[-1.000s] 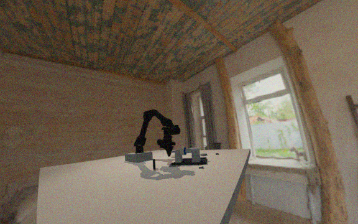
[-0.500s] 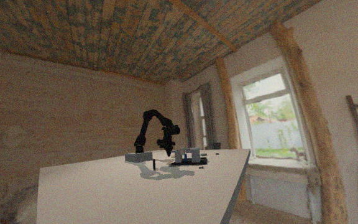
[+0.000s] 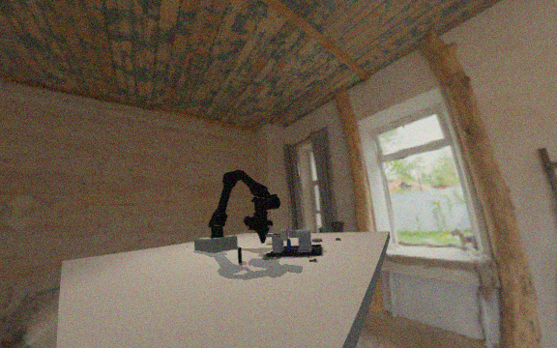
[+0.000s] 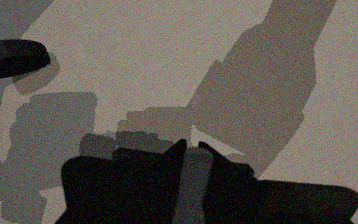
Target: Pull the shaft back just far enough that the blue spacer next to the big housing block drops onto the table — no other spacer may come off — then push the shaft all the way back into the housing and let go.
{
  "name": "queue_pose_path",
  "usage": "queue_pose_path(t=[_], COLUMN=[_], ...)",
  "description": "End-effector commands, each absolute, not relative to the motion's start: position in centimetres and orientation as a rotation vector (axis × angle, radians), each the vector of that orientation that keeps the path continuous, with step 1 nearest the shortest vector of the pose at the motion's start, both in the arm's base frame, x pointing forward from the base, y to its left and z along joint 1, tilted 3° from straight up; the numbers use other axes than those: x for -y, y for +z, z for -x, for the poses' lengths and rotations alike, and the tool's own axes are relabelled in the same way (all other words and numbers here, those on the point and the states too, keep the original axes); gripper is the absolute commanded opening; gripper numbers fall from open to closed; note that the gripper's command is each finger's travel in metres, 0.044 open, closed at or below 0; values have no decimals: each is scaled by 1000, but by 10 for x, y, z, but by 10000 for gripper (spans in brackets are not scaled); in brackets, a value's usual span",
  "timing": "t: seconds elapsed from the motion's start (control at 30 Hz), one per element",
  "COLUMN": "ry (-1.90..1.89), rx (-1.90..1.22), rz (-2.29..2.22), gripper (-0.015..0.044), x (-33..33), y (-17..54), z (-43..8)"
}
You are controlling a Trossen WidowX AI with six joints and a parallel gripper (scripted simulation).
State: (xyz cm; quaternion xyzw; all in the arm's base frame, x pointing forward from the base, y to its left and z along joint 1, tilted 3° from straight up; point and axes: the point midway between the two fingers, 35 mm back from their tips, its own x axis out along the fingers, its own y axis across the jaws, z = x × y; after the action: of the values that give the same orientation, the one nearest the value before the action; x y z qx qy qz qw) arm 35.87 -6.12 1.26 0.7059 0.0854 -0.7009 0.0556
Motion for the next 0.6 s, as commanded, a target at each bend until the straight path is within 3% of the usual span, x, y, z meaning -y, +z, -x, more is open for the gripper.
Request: queue_pose_path(t=[0.0,0.57], ry=[-2127,-2129], rx=[-259,-258], rz=[-2142,-2137], gripper=[0,0], x=[61,60], y=[13,13], z=[-359,-363])
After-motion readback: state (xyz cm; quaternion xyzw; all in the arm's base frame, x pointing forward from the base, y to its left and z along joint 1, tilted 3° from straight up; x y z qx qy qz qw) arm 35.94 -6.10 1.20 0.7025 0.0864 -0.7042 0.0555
